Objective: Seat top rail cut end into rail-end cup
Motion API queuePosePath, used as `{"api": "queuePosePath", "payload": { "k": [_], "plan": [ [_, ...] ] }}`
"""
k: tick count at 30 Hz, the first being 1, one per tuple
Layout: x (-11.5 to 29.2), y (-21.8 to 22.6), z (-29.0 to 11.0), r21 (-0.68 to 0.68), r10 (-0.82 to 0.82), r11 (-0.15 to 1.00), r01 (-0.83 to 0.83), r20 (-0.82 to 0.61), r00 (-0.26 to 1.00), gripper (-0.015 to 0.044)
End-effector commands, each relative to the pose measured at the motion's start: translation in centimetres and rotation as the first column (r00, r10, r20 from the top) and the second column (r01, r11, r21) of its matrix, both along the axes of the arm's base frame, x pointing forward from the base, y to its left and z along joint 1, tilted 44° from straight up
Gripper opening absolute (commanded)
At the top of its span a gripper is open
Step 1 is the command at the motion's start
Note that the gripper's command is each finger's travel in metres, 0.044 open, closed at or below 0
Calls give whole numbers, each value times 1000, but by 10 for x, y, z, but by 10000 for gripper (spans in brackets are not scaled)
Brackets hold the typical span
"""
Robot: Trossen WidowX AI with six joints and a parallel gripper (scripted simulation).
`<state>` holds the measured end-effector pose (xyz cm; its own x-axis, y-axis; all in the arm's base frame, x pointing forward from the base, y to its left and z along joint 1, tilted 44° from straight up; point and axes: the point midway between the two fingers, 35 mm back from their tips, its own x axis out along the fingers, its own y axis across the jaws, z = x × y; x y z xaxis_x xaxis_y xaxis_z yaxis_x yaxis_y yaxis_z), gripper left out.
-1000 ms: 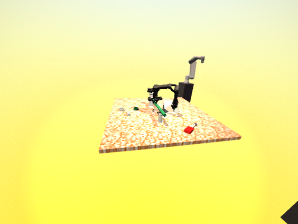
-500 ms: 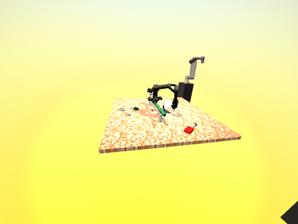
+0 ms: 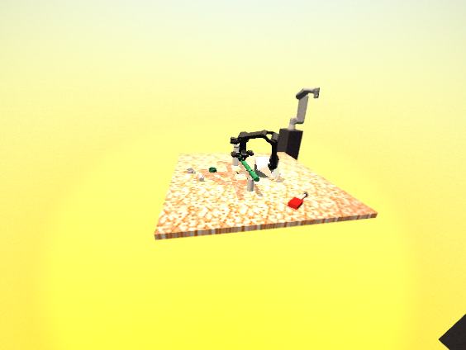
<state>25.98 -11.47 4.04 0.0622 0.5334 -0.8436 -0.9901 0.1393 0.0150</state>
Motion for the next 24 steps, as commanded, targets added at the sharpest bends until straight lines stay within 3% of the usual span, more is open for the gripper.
{"api": "queuePosePath", "payload": {
  "k": [1,24],
  "plan": [
    [2,-10,1,-23,-8,1000,8,10,1000,0],
    [2,-19,-4,-24,-8,1000,8,10,1000,0]
  ]
}}
